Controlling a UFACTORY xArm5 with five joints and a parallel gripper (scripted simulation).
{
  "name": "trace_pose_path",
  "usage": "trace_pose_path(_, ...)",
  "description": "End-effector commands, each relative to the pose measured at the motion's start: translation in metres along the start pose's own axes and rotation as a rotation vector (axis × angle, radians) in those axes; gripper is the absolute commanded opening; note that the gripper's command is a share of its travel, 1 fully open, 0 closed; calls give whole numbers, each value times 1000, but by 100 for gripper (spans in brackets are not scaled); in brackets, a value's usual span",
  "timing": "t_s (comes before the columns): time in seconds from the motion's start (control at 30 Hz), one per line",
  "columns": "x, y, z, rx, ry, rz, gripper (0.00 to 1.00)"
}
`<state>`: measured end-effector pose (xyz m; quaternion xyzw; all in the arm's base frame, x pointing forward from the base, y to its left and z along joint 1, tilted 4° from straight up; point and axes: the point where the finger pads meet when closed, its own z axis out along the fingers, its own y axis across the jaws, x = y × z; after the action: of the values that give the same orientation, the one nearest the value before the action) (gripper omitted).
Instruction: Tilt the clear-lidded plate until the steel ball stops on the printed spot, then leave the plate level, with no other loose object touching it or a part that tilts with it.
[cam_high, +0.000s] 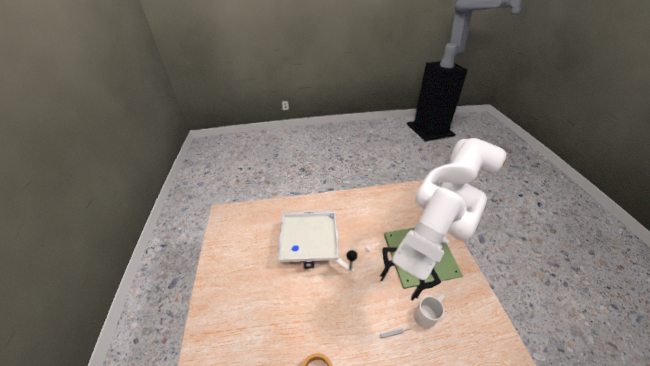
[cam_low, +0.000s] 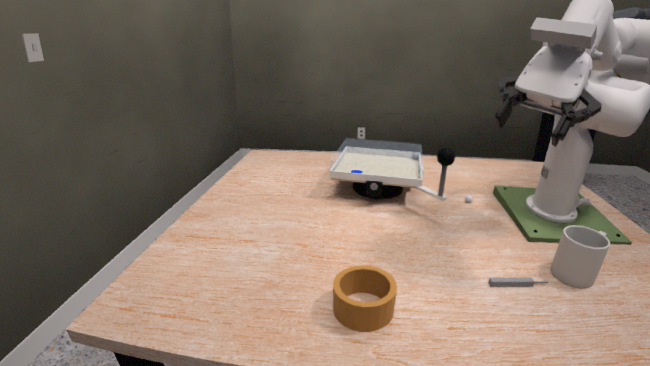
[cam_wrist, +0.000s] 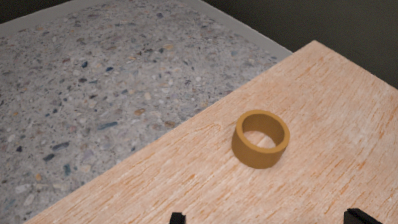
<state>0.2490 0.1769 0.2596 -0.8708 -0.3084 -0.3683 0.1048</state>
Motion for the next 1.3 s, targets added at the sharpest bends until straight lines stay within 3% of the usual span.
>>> trace_pose_path(0.0,1,2,-1,-4,-4,0,100)
trace_pose_path(0.07,-3,11,1,-23,-45,-2,100)
trace_pose_path(0.17,-16,46,6,-75,-196,-1,100)
trace_pose_path(0.2,-16,46,6,-75,-196,-1,100)
trace_pose_path(0.23,-24,61,7,-91,-267,4,100)
trace_pose_path(0.3,-24,61,7,-91,-267,4,100)
trace_pose_path(0.33,-32,78,8,-101,-343,12,100)
trace_pose_path(0.4,-32,78,8,-101,-343,12,100)
trace_pose_path(0.43,-41,95,8,-104,-421,24,100)
trace_pose_path(0.5,-41,95,8,-104,-421,24,100)
trace_pose_path(0.53,-52,112,8,-100,-498,39,100)
trace_pose_path(0.6,-52,112,8,-100,-498,39,100)
trace_pose_path(0.63,-62,127,7,-90,-570,56,100)
trace_pose_path(0.7,-62,127,7,-90,-570,56,100)
trace_pose_path(0.73,-72,141,6,-74,-634,75,100)
trace_pose_path(0.77,-72,141,6,-74,-634,75,100)
trace_pose_path(0.8,-82,153,5,-56,-687,93,100)
trace_pose_path(0.87,-82,153,5,-56,-687,93,100)
trace_pose_path(0.93,-97,170,2,-21,-761,123,100)
trace_pose_path(1.0,-101,175,1,-10,-781,133,100)
trace_pose_path(1.27,-105,179,1,1,-799,141,100)
